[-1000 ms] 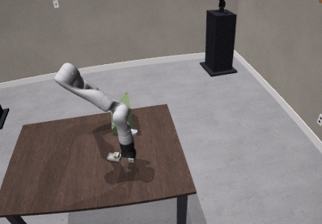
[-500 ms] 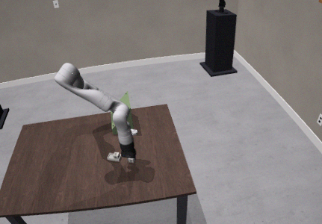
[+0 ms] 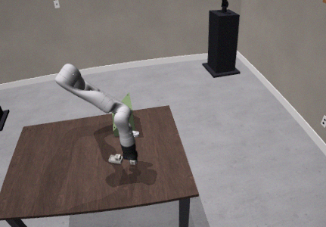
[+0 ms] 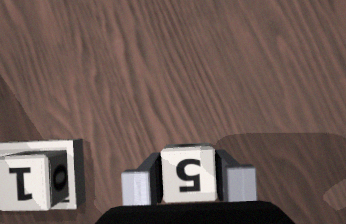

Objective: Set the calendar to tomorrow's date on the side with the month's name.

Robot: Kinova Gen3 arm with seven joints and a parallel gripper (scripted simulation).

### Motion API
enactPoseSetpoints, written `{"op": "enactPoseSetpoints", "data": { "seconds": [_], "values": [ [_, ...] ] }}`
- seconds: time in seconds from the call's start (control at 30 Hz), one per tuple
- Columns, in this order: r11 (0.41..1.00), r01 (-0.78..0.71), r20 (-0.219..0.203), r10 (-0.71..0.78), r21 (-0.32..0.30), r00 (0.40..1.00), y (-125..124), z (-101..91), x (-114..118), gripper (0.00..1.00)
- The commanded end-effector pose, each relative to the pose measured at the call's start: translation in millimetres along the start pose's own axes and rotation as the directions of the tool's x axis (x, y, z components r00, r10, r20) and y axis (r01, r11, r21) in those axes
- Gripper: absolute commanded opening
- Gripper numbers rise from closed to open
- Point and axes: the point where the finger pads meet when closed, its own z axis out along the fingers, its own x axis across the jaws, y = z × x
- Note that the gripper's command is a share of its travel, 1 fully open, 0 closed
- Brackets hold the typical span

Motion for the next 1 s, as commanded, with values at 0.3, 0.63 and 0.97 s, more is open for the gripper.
{"op": "enactPoseSetpoints", "data": {
  "seconds": [0.3, 0.63, 0.97],
  "values": [
    [1.000, 0.000, -0.002, 0.000, -0.001, 1.000, 0.3, -0.9, 0.6, 0.57],
    [1.000, 0.000, -0.002, 0.000, -0.001, 1.000, 0.3, -0.9, 0.6, 0.57],
    [1.000, 0.000, -0.002, 0.000, -0.001, 1.000, 0.3, -0.9, 0.6, 0.75]
  ]
}}
